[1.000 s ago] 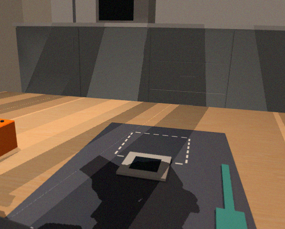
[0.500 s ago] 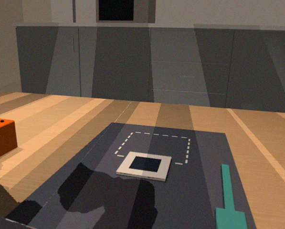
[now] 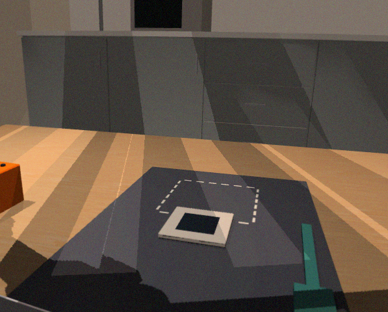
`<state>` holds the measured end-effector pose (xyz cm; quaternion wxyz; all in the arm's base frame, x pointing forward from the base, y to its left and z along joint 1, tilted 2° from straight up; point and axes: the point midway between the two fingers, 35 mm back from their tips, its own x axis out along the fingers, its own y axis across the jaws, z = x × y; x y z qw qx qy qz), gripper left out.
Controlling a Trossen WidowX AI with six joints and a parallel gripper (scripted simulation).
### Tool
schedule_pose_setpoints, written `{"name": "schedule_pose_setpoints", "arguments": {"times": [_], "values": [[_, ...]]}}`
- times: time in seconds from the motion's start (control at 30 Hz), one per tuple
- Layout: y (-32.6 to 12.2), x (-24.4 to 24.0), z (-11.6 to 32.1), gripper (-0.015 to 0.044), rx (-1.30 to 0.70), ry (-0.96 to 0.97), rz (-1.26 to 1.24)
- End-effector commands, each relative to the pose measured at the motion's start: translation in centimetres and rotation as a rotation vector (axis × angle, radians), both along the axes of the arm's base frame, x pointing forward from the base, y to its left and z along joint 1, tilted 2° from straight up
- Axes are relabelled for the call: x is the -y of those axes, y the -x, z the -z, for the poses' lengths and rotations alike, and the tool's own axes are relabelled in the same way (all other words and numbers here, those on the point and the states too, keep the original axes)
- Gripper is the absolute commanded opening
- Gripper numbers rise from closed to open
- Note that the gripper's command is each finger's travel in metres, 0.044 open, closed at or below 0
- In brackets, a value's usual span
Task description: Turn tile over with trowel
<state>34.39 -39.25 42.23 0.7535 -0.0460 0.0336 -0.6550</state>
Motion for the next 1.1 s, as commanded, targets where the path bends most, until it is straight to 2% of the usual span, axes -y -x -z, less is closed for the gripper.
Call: {"name": "schedule_pose_setpoints", "arguments": {"times": [0.0,0.53,1.07], "values": [[-1.0,0.3,2.8,0.0100,-0.121,-0.059,-0.053],[-2.7,-0.3,14.1,0.0100,-0.545,-0.323,-0.283],[-1.2,-4.1,25.3,0.0100,-0.883,-0.649,-0.566]]}}
